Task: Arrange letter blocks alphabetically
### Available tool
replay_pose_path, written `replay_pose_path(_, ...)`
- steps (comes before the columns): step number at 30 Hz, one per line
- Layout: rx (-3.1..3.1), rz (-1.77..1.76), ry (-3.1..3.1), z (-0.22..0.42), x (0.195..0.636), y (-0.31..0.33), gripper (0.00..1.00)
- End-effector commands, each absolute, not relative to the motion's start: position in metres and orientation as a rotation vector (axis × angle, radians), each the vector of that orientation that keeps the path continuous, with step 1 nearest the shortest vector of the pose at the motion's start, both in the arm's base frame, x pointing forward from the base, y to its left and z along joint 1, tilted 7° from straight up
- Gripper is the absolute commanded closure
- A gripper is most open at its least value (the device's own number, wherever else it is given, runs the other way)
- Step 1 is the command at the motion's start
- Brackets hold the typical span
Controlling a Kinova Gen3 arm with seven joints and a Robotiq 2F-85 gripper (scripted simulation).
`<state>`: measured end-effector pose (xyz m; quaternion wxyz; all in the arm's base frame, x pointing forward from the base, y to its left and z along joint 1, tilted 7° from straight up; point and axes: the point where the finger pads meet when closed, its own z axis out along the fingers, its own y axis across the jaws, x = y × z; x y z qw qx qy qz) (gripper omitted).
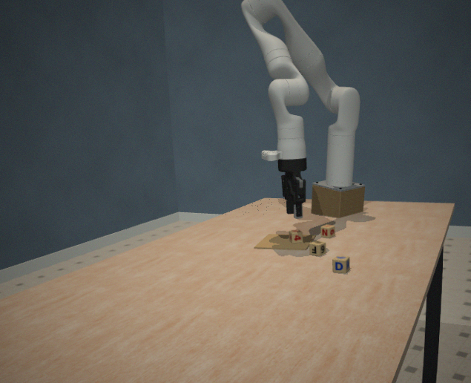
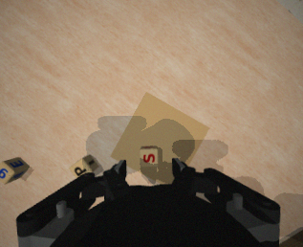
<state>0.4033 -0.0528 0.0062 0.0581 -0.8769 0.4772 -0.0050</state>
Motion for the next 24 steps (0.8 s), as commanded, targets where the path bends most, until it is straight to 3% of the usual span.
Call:
replay_pose_path(1, -2.658, -0.007, 1.453, 0.002, 0.401, -0.051, 0.33)
replay_pose_path(24, -2.656, -0.008, 1.455, -0.021, 0.404, -0.050, 0.33)
